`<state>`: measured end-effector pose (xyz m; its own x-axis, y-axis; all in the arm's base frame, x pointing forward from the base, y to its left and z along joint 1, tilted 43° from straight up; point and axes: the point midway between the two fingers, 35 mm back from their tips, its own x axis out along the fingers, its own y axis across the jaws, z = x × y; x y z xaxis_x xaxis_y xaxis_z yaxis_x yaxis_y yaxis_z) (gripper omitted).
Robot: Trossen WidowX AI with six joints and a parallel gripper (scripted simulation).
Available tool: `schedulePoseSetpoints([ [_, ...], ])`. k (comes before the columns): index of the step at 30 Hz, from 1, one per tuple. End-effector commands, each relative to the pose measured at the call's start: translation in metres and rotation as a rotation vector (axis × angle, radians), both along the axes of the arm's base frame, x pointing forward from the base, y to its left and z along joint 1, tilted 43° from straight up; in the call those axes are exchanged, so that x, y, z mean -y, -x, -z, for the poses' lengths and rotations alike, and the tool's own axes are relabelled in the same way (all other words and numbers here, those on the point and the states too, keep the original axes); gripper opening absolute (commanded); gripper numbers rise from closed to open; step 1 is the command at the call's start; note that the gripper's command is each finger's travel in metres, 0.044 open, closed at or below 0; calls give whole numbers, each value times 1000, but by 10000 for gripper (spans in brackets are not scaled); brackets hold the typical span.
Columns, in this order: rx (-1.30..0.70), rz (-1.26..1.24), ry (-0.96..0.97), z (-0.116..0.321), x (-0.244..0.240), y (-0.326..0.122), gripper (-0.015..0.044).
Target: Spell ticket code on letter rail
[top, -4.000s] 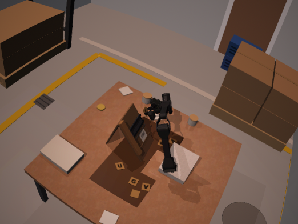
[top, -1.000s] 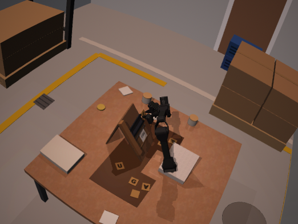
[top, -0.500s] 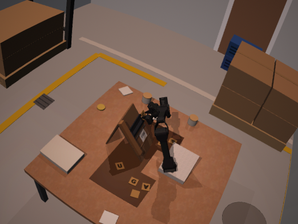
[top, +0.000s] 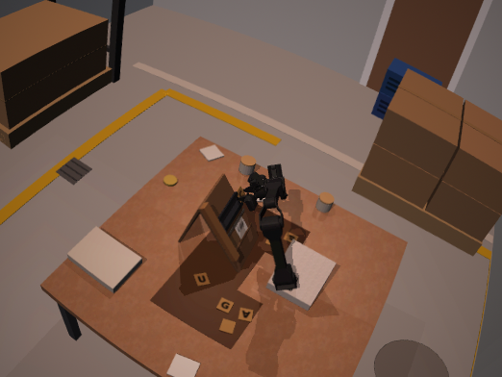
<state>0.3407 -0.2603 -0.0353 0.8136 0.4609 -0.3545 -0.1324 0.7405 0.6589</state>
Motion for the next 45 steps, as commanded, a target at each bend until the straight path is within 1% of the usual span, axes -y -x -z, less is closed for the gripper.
schedulePoseSetpoints([
  [1, 0, 1, 1, -3, -2, 0, 0],
  [45, -1, 1, -1, -17, -18, 4, 0],
])
